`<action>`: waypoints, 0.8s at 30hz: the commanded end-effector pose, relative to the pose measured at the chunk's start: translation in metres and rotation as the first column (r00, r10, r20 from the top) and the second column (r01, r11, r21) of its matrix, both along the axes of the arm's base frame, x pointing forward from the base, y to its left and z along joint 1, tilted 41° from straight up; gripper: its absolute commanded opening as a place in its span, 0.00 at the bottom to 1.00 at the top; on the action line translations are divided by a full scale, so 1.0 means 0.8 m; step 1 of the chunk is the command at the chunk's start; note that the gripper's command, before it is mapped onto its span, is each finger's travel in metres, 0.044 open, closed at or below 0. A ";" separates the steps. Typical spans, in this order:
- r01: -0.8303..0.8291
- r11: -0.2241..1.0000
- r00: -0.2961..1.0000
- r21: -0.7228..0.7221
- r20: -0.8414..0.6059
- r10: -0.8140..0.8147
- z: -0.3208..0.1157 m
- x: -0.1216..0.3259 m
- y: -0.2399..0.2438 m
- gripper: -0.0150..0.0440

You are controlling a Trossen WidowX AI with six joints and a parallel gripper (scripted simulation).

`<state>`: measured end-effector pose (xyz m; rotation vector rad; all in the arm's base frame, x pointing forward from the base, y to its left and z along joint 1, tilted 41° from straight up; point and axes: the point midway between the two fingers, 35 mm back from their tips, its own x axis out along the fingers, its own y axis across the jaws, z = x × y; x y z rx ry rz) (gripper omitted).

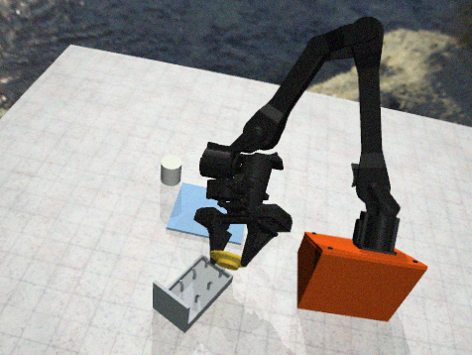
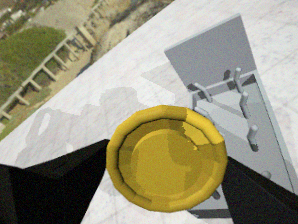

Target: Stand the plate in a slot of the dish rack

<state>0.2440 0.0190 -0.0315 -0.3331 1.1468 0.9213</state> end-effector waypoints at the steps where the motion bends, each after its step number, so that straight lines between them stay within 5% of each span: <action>1: -0.067 0.997 0.993 0.033 0.099 0.064 0.001 0.000 -0.004 0.25; 24: -0.342 0.938 0.725 -0.065 0.616 0.307 0.017 -0.001 -0.032 0.25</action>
